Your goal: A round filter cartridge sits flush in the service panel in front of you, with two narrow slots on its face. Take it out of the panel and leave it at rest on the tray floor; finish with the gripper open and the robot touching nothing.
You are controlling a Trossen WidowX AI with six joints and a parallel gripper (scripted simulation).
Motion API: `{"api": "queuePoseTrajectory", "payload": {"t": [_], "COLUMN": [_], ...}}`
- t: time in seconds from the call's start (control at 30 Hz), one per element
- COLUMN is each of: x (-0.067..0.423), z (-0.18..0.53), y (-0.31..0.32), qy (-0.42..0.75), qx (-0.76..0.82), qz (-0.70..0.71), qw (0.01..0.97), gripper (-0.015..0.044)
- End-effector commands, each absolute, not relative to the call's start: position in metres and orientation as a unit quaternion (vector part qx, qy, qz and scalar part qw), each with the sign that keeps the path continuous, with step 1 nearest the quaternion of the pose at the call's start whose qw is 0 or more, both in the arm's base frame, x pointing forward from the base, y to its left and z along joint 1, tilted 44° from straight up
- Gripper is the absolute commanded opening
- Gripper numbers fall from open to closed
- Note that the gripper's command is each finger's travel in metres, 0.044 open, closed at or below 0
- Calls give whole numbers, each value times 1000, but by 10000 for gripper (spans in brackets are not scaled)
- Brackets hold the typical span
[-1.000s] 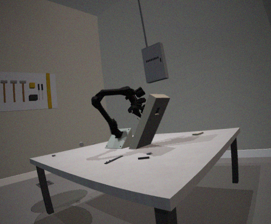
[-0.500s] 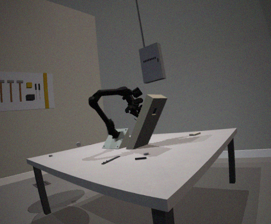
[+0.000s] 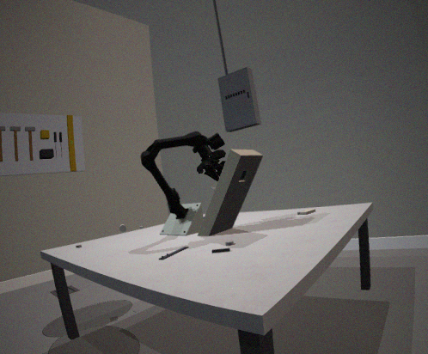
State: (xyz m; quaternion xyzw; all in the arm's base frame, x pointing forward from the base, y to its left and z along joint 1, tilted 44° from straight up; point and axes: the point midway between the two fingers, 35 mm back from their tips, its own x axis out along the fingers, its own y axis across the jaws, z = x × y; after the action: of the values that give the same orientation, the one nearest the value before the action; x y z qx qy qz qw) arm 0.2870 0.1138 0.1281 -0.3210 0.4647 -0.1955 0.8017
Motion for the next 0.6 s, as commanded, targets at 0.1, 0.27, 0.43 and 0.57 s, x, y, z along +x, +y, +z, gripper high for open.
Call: {"api": "queuePoseTrajectory", "payload": {"t": [0.1,0.27,0.43,0.57], "x": [277,264,252,251], "z": [148,165,182,178], "y": [140,155,169,175], "qy": [463,462,460,460], "qx": [-324,-329,-335,-334], "qz": [-184,-178,-174,-175], "qw": [804,804,804,804], "gripper": [0,0,0,0]}}
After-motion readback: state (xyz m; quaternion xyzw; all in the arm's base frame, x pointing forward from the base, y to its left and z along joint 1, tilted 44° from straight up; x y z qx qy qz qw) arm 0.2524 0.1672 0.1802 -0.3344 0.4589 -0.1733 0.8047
